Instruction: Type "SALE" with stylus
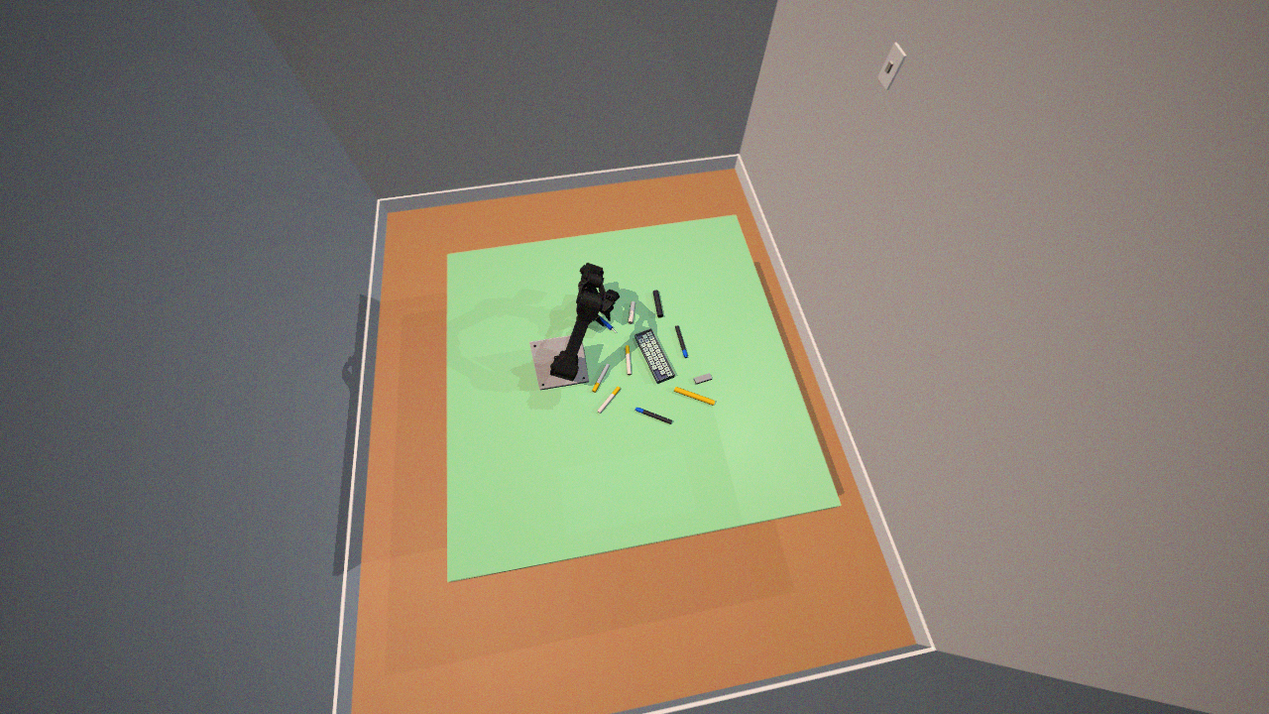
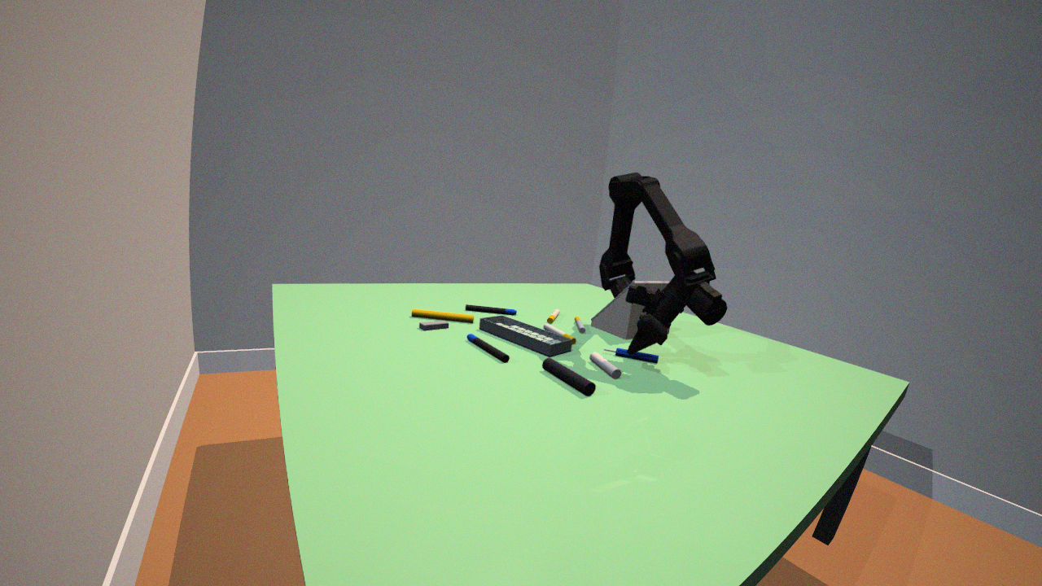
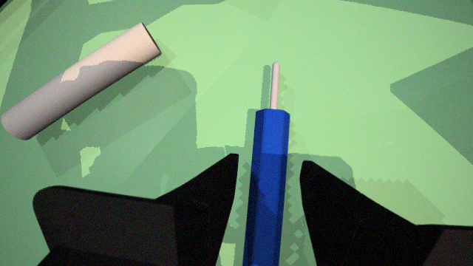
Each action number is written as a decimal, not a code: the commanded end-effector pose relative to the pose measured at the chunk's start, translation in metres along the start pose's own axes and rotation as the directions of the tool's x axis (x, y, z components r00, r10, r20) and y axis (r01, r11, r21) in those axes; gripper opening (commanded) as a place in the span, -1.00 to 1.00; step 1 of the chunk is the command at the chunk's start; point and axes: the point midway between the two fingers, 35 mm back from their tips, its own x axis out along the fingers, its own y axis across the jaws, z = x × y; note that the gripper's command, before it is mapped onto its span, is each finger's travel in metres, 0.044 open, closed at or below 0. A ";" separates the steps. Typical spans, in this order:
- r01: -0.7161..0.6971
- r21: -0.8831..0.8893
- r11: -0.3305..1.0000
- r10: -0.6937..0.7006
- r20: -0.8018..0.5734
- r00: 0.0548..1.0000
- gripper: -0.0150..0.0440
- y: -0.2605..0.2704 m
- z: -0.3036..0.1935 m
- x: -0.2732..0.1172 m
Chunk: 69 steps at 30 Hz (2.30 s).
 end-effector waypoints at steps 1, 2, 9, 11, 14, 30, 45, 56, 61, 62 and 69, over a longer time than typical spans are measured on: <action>-0.001 -0.007 1.000 0.001 0.004 1.000 0.02 0.000 -0.002 0.004; -0.001 -0.007 1.000 0.001 0.004 1.000 0.02 0.000 -0.002 0.004; -0.001 -0.007 1.000 0.001 0.004 1.000 0.02 0.000 -0.004 0.007; 0.001 -0.001 1.000 -0.001 0.001 1.000 -0.07 0.000 -0.003 0.006; 0.001 -0.001 1.000 -0.001 0.001 1.000 -0.34 0.000 -0.003 0.006; 0.000 -0.001 1.000 0.000 0.001 1.000 -0.49 0.001 0.010 -0.018; 0.039 -0.010 0.999 -0.040 -0.063 0.997 -0.49 0.004 0.028 -0.034; 0.179 -0.050 0.983 -0.186 -0.301 0.935 -0.49 0.012 0.062 -0.024; 0.216 -0.064 0.974 -0.224 -0.399 0.889 -0.49 0.015 0.079 -0.018; 0.223 -0.066 0.973 -0.230 -0.419 0.879 -0.49 0.015 0.083 -0.017; 0.261 -0.080 0.962 -0.259 -0.571 0.779 -0.49 0.020 0.108 -0.009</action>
